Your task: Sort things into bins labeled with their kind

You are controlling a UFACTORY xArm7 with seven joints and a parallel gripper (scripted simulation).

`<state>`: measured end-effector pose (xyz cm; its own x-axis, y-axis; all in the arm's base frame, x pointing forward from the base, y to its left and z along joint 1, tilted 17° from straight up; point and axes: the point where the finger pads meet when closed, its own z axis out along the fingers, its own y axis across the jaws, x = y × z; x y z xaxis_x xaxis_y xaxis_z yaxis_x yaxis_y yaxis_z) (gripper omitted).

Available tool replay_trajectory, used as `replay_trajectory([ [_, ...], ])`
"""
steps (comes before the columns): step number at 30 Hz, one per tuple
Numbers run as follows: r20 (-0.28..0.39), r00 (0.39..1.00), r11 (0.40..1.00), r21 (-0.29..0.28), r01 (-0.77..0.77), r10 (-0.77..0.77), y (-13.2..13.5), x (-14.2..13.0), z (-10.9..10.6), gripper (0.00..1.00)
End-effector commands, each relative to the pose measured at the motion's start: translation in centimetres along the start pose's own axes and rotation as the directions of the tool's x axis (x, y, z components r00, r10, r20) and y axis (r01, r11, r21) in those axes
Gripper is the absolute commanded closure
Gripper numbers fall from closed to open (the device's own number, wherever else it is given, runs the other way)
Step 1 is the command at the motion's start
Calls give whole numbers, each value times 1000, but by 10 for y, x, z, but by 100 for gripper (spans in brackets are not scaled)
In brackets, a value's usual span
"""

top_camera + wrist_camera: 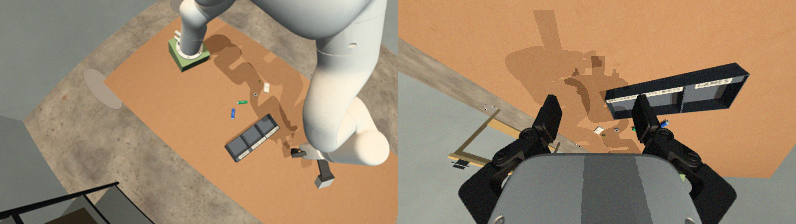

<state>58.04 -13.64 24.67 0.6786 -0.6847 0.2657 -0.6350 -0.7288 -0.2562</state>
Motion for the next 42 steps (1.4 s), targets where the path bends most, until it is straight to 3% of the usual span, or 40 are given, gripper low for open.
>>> replay_trajectory([
  [1,-4,1000,1000,3,1,-1,-1,1,-2,0],
  [17,-4,1000,1000,3,1,-1,-1,1,-2,0],
  [18,-4,1000,1000,3,1,-1,-3,1,-10,93],
  [24,-4,1000,1000,3,1,-1,-11,1,-55,93],
  [29,-5,1000,1000,3,1,-1,-11,1,-55,93],
  [38,6,991,991,-20,134,-134,-8,-49,-65,93],
  [42,6,991,991,-20,134,-134,-8,-52,-65,93],
])
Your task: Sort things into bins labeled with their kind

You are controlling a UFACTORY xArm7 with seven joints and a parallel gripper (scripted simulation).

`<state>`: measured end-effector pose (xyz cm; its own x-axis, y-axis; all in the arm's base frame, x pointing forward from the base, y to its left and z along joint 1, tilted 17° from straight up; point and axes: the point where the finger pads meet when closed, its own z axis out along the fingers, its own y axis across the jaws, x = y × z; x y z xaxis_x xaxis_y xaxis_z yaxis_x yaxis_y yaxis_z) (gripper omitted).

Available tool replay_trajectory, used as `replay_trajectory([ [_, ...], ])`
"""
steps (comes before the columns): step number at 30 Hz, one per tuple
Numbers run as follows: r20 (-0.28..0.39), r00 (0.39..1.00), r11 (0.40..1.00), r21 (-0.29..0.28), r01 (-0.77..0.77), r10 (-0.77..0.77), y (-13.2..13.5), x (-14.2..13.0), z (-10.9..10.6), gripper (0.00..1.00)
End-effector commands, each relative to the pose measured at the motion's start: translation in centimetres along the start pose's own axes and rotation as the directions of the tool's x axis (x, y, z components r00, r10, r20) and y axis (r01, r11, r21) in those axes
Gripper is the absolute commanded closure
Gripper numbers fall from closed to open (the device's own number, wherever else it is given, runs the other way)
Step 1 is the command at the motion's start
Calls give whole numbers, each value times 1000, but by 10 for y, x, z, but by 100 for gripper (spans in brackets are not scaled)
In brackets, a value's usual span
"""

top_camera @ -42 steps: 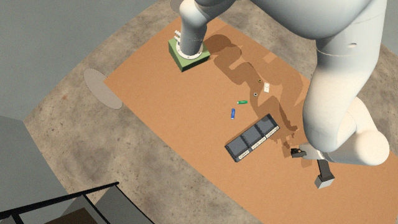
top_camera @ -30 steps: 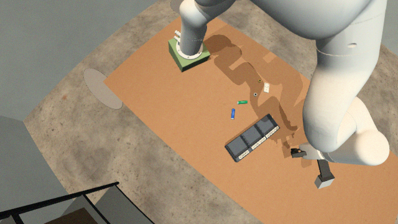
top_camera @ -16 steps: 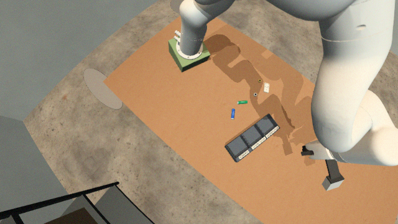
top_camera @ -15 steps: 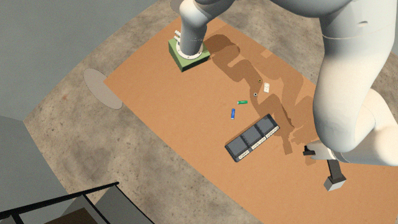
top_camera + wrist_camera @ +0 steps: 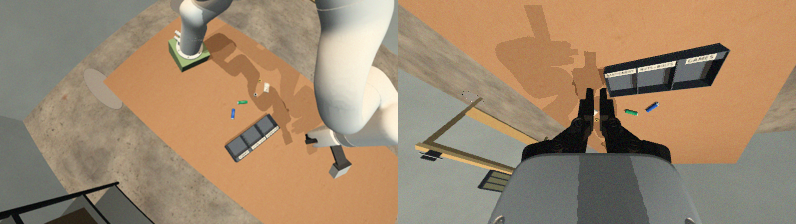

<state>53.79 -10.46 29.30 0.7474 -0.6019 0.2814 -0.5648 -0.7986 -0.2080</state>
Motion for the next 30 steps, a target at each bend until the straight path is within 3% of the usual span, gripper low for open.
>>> replay_trajectory([
  [1,-6,1000,1000,-1,26,-26,-1,-14,-7,93],
  [4,3,996,996,-16,93,-92,0,-38,-11,93],
  [9,3,996,996,-16,93,-92,1,-42,-12,93],
  [12,12,987,987,-32,160,-159,4,-67,-15,93],
  [17,12,987,987,-32,160,-159,4,-70,-15,93],
  [21,21,974,973,-48,226,-225,9,-98,-17,93],
  [26,21,974,973,-48,226,-225,9,-98,-17,93],
  [30,31,956,954,-64,292,-290,16,-125,-18,93],
])
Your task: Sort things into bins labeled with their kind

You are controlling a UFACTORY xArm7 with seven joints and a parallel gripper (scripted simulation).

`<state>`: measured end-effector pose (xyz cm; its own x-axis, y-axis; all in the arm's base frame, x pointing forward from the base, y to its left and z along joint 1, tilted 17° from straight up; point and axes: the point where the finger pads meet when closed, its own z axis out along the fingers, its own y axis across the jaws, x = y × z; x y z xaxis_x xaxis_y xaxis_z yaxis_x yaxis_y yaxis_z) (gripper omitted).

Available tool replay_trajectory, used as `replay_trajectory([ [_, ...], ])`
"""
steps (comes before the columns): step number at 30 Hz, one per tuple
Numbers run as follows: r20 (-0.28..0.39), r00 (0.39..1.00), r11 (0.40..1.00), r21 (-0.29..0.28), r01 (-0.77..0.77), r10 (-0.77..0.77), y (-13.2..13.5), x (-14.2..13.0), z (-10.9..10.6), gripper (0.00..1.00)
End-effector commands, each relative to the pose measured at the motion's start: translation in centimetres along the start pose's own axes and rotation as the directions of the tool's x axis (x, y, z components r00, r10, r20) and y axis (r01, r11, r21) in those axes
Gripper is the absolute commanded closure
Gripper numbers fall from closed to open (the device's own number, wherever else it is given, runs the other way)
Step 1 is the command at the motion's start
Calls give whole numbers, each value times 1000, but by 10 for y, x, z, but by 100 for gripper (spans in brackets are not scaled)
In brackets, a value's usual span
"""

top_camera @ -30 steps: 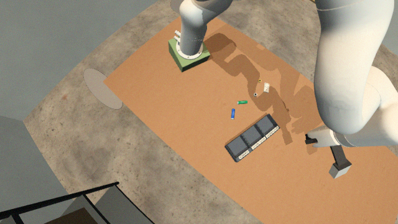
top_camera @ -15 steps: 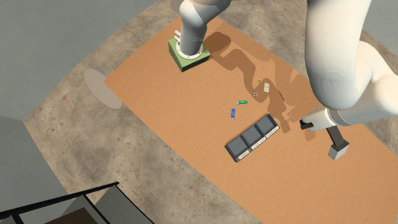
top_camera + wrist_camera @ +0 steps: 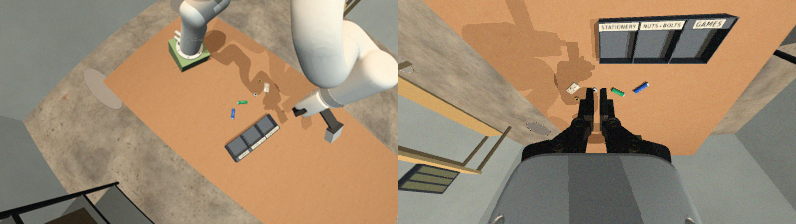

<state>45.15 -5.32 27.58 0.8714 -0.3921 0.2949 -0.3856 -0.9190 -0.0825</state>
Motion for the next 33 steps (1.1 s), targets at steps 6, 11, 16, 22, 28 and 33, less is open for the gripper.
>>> replay_trajectory([
  [6,5,993,992,-30,119,-119,1,-50,-1,93],
  [11,5,993,992,-30,119,-119,1,-53,-1,93],
  [16,13,983,981,-50,186,-185,4,-78,3,93],
  [22,21,968,965,-71,251,-250,8,-97,6,93],
  [28,28,955,951,-86,296,-295,12,-115,10,93],
  [33,31,949,945,-92,314,-313,17,-133,15,93],
])
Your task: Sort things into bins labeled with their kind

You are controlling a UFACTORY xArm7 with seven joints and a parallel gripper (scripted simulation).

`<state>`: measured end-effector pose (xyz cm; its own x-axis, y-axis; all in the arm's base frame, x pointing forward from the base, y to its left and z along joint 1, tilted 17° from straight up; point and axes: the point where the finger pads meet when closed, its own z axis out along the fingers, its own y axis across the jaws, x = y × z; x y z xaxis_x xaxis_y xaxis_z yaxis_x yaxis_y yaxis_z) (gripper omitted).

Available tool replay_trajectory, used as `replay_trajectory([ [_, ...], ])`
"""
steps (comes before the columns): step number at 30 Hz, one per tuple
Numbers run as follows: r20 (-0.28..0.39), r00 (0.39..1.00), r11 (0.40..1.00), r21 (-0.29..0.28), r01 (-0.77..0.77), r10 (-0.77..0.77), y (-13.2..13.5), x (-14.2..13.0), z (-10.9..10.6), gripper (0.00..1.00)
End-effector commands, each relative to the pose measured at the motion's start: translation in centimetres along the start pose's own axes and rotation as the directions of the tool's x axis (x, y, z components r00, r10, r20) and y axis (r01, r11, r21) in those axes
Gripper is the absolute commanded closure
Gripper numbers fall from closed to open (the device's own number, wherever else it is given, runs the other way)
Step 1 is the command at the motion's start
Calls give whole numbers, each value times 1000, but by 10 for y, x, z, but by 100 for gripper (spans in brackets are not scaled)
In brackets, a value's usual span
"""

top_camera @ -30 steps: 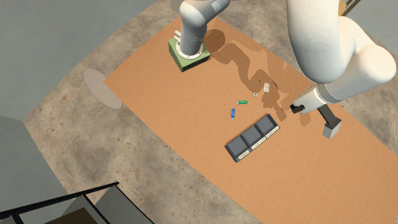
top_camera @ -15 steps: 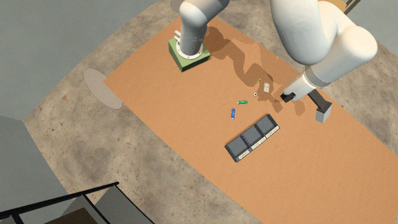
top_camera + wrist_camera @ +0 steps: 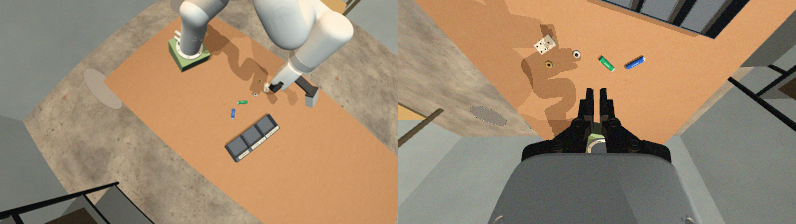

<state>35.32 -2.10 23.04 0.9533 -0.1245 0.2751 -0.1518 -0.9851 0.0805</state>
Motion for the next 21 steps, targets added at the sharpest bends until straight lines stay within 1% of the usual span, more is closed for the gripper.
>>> replay_trajectory([
  [1,-5,999,999,-12,38,-38,-2,-22,3,93],
  [19,-5,999,999,-12,38,-38,-2,-22,3,93],
  [21,-6,998,998,-11,-62,62,12,-17,12,93],
])
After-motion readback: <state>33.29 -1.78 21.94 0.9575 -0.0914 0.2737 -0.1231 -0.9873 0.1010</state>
